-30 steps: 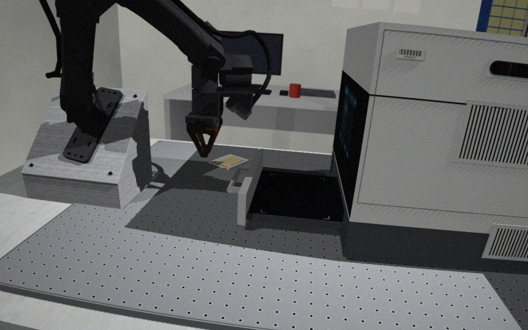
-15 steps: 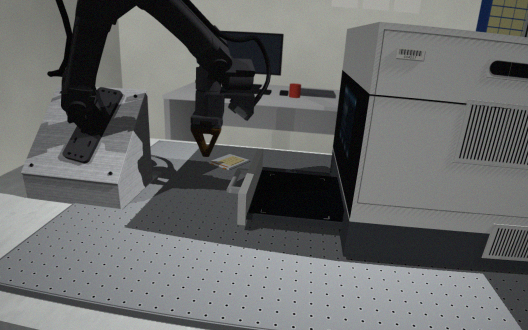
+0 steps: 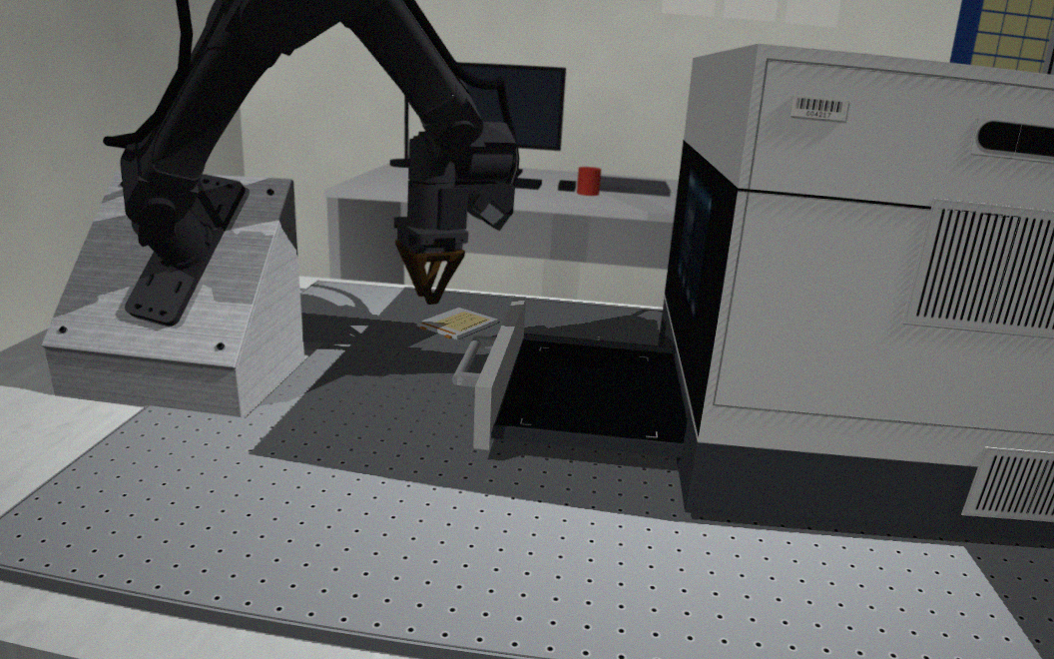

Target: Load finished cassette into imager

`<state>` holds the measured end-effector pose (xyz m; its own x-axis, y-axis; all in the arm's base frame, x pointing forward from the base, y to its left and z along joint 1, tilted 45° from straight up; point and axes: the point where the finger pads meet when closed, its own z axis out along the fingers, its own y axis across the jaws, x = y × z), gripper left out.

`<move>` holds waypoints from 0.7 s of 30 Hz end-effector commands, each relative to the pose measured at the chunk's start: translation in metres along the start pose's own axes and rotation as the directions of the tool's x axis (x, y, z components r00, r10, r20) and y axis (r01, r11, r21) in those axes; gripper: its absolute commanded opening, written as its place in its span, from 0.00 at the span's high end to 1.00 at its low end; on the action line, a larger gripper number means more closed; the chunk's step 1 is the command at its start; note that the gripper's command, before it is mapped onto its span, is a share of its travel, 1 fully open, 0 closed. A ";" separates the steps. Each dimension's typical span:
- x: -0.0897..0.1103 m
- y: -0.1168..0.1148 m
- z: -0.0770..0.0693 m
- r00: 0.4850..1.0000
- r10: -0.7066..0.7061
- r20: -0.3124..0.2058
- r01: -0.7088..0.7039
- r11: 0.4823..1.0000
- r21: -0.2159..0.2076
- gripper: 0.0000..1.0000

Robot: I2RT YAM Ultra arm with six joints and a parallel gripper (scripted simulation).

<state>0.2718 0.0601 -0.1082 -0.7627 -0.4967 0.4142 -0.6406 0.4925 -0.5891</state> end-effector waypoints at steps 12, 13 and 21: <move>-0.051 0.060 0.000 0.886 -0.463 0.028 0.463 0.886 0.010 0.65; -0.051 0.060 0.000 0.886 -0.463 0.028 0.463 0.886 0.010 0.65; -0.071 0.088 0.005 0.893 -0.450 0.028 0.450 0.893 0.009 0.65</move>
<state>0.2719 0.1141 -0.1836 -0.4035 -0.6693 0.6239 -0.9096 0.2197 -0.3526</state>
